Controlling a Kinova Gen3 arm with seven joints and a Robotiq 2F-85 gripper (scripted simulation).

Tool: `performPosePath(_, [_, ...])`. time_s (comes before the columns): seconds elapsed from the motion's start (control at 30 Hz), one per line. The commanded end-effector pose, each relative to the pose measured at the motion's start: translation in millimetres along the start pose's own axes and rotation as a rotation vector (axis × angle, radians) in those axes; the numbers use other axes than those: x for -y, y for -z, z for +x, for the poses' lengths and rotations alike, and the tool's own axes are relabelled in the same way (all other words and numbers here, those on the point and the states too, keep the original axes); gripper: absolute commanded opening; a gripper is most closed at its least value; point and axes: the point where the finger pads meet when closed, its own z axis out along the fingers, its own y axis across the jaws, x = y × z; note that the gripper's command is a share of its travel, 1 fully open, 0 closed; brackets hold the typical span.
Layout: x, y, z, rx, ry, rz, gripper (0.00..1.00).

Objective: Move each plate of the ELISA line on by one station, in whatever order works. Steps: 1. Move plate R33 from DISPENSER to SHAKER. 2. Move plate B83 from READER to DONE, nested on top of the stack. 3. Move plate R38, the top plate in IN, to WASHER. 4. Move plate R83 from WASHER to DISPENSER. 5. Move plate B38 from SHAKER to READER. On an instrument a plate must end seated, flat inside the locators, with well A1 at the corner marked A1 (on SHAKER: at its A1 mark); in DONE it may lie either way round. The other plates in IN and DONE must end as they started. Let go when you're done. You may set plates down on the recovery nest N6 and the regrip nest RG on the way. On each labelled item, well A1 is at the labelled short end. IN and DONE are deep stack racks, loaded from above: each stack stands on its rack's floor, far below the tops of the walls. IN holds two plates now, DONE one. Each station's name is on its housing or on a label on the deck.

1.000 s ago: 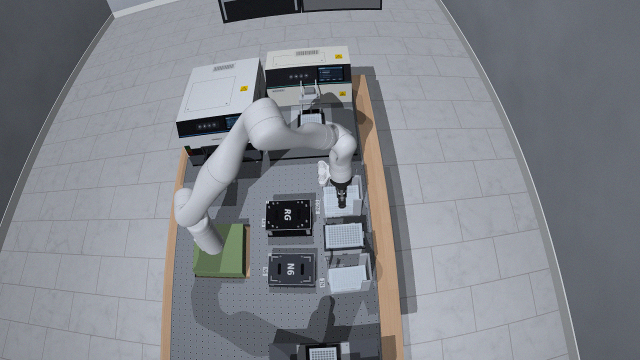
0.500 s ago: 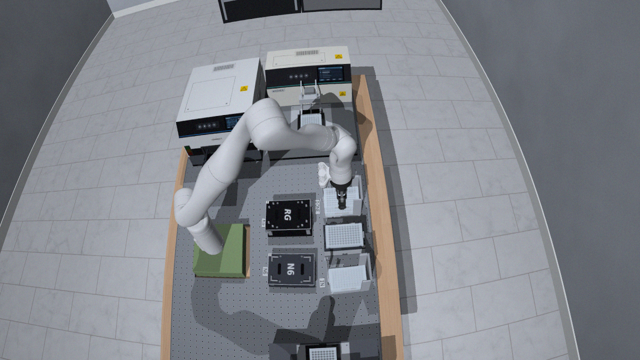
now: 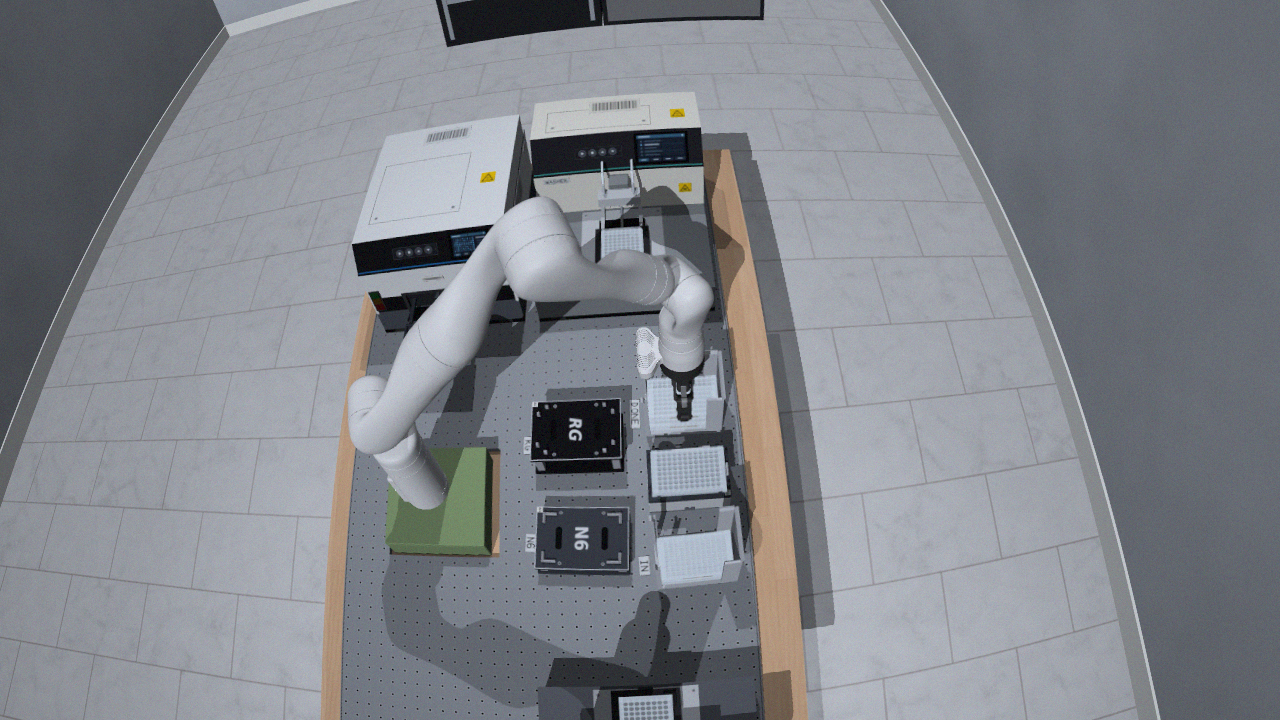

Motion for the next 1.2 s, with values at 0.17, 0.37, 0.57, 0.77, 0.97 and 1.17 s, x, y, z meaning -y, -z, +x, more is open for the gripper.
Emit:
performPosePath(0.17, [-0.3,-6.1,1.1,-0.001,-0.007,0.001,0.94])
performPosePath(0.37, [-0.2,-10.1,1.2,-0.001,-0.007,0.001,0.94])
performPosePath(0.57, [-0.1,-12.2,2.1,-0.004,-0.006,0.002,0.94])
performPosePath(0.77, [-0.1,-10.6,1.0,-0.002,-0.001,0.001,0.94])
performPosePath(0.97, [-0.1,-10.6,1.0,-0.002,-0.001,0.001,0.94])
performPosePath(1.17, [-0.1,-10.6,1.0,-0.002,-0.001,0.001,0.94])
